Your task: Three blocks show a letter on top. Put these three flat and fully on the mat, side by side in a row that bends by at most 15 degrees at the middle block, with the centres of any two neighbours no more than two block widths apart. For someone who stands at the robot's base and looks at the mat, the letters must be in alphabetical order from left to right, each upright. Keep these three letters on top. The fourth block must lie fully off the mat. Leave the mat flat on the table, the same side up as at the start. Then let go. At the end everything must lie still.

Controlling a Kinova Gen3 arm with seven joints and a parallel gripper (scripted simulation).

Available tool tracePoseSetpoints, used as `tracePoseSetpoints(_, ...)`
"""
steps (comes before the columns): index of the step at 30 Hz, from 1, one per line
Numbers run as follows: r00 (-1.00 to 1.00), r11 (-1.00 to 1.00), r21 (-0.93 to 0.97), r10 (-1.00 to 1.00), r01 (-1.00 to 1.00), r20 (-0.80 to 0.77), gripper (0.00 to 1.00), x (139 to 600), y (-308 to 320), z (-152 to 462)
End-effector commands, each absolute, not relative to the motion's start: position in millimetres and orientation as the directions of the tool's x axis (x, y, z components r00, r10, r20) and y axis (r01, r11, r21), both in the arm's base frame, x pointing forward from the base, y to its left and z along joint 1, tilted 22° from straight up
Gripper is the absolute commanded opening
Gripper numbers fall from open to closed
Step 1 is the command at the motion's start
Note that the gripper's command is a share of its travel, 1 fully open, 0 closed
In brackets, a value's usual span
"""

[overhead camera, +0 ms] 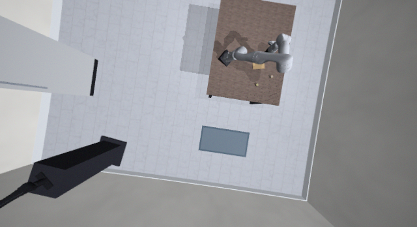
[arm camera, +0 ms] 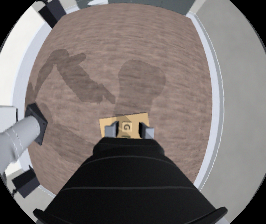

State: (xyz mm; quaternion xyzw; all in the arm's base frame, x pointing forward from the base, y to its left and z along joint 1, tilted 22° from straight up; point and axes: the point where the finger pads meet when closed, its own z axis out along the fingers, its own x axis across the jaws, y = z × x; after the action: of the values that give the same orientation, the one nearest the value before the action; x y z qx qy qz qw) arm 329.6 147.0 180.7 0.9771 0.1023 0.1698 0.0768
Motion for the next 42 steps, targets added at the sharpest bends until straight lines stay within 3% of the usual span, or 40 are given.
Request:
tracePoseSetpoints(1,0.922,-0.967,0.194,0.219,0.163,0.318,0.79,329.7,141.9,187.4)
tracePoseSetpoints(7,0.923,-0.967,0.195,0.22,0.164,0.316,0.79,328.0,141.3,188.3)
tracePoseSetpoints(8,0.923,-0.967,0.195,0.22,0.164,0.316,1.0,328.0,141.3,188.2)
tracePoseSetpoints(42,0.927,-0.973,0.187,0.194,0.139,0.32,1.0,329.4,140.3,188.6)
